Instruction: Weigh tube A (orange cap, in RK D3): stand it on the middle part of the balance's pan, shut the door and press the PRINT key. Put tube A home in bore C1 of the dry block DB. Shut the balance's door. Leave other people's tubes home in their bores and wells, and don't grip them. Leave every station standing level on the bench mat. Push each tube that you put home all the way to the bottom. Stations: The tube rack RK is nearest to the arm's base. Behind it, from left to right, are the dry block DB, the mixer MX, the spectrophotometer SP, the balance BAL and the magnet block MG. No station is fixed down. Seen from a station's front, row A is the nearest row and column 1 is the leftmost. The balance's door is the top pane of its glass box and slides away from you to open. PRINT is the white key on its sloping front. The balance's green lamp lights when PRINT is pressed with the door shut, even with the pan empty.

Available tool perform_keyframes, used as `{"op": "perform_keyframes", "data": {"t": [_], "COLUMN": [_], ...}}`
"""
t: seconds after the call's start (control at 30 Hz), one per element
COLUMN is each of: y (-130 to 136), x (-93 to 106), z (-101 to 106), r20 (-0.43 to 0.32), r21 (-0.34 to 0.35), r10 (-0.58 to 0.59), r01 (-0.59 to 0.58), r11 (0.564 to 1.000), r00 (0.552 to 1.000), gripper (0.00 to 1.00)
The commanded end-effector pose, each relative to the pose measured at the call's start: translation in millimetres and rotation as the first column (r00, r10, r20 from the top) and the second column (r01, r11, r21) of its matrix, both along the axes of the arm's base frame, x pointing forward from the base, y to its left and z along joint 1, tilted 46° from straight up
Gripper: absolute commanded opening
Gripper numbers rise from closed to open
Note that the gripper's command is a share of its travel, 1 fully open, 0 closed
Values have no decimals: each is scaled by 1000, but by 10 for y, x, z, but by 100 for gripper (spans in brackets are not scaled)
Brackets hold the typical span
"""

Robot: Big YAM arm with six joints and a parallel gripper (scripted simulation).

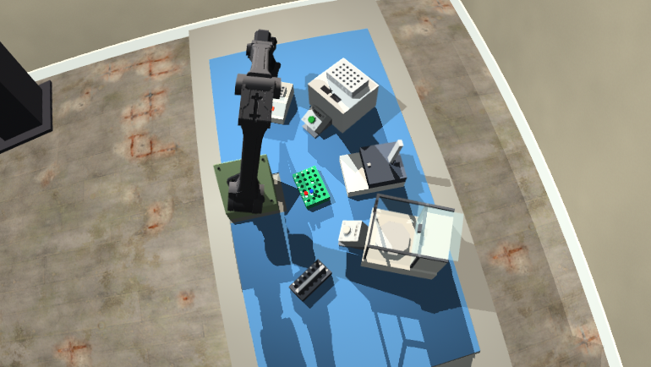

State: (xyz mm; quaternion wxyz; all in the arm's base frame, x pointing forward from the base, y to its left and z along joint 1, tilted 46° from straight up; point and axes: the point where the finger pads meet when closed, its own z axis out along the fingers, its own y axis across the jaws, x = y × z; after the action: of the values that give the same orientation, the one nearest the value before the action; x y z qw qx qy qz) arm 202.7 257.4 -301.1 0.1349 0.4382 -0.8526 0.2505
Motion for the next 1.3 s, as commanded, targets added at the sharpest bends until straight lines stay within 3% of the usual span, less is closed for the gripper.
{"op": "perform_keyframes", "data": {"t": [0.0, 1.03, 1.27], "y": [179, 244, -19], "x": [162, 71, -34], "z": [-105, -122, -96], "r20": [14, 23, 0], "r21": [31, 33, -2], "r10": [1, -1, -3], "r01": [-2, 0, 3], "r11": [1000, 999, 1000], "r00": [1000, 1000, 1000], "gripper": [9, 9, 9]}}
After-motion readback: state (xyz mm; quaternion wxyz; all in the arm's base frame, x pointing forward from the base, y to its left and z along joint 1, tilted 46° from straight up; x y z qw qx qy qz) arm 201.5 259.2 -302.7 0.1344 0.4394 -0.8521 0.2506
